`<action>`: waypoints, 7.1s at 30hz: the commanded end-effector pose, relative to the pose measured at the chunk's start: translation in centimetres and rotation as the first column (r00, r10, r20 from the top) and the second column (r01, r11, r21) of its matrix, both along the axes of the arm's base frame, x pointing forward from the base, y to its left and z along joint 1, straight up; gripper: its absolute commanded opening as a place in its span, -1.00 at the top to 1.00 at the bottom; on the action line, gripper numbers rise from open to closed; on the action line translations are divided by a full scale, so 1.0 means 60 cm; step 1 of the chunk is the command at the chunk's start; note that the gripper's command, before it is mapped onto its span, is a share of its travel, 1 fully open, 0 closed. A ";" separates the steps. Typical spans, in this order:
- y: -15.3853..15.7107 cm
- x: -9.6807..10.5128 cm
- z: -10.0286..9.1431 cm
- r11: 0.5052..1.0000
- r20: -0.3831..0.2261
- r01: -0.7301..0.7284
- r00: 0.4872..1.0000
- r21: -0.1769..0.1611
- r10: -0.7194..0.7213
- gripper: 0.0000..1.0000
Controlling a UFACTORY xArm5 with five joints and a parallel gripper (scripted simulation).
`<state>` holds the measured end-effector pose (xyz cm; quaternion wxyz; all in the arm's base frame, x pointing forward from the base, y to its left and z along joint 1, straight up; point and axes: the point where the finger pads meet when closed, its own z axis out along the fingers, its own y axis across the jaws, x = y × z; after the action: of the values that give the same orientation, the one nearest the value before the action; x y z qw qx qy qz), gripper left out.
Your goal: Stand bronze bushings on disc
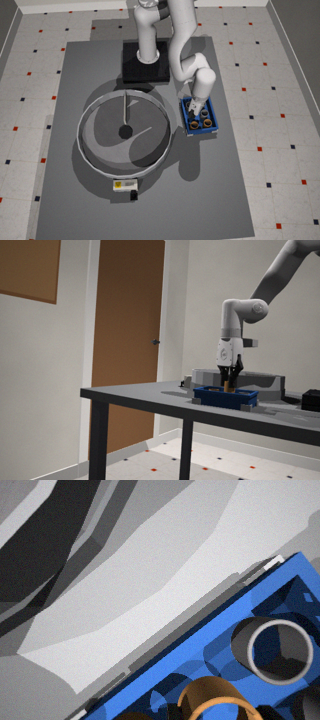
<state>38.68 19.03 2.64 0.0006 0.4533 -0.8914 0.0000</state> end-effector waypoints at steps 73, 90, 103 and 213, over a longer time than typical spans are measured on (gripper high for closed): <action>-0.324 0.002 0.149 1.000 0.004 0.000 1.000 0.000 0.000 1.00; -0.585 0.002 0.149 1.000 0.004 0.000 1.000 -0.001 0.000 1.00; -0.676 0.003 0.149 1.000 0.004 0.000 1.000 -0.001 0.000 1.00; -0.680 0.003 0.108 1.000 0.004 0.000 1.000 -0.001 0.000 1.00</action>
<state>38.75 -21.71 8.97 0.0004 0.4533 -0.8914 -0.0006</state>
